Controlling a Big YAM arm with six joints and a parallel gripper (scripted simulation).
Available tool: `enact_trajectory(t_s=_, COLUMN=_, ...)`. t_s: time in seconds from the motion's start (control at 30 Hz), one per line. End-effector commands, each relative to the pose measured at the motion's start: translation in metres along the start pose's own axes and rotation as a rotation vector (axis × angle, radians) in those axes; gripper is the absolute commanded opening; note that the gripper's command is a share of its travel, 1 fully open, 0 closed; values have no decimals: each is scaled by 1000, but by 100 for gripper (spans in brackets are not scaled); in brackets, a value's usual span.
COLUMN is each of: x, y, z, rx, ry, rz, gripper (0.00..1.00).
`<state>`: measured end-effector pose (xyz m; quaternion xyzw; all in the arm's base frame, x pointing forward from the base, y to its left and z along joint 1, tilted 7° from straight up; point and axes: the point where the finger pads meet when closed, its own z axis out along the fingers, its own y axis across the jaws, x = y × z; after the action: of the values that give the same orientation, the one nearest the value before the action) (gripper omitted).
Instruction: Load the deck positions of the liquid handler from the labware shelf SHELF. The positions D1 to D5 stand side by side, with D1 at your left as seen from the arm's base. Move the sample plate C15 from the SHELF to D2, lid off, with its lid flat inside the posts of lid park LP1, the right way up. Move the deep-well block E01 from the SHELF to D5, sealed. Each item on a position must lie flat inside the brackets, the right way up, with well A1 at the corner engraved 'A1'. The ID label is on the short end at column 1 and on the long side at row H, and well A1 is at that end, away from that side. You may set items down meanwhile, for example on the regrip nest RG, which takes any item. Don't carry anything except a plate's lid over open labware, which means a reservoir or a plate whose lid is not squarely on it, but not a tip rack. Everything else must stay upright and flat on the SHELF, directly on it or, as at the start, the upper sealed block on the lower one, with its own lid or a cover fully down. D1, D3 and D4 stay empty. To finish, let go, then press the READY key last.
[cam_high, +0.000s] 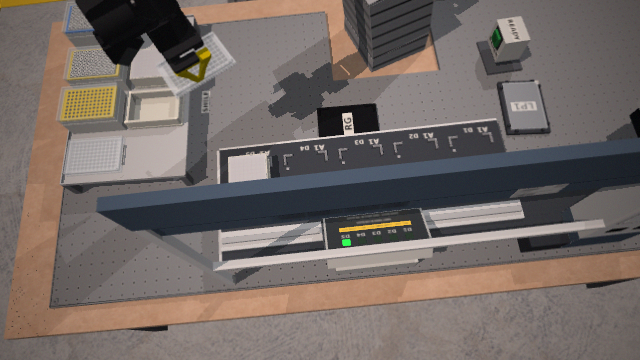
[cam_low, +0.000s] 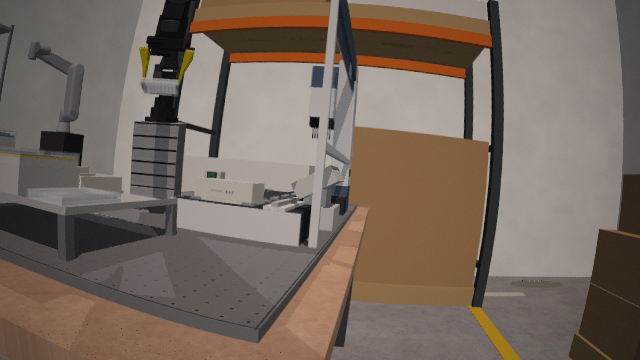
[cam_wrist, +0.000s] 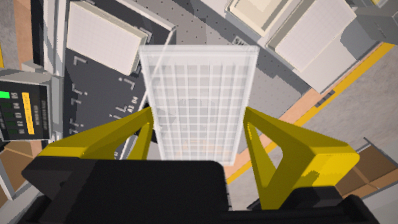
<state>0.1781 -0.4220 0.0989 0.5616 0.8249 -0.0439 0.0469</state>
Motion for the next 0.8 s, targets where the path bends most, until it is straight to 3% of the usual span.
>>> enact_trajectory(t_s=0.0, x=-13, y=-2, z=-6, rx=2, ry=-18, rz=-77, gripper=0)
enact_trajectory(t_s=0.3, x=-13, y=-2, z=-6, rx=3, ry=-18, rz=-257, gripper=0)
enact_trajectory(t_s=0.77, x=-13, y=-2, z=-6, rx=3, ry=-17, rz=-263, gripper=0)
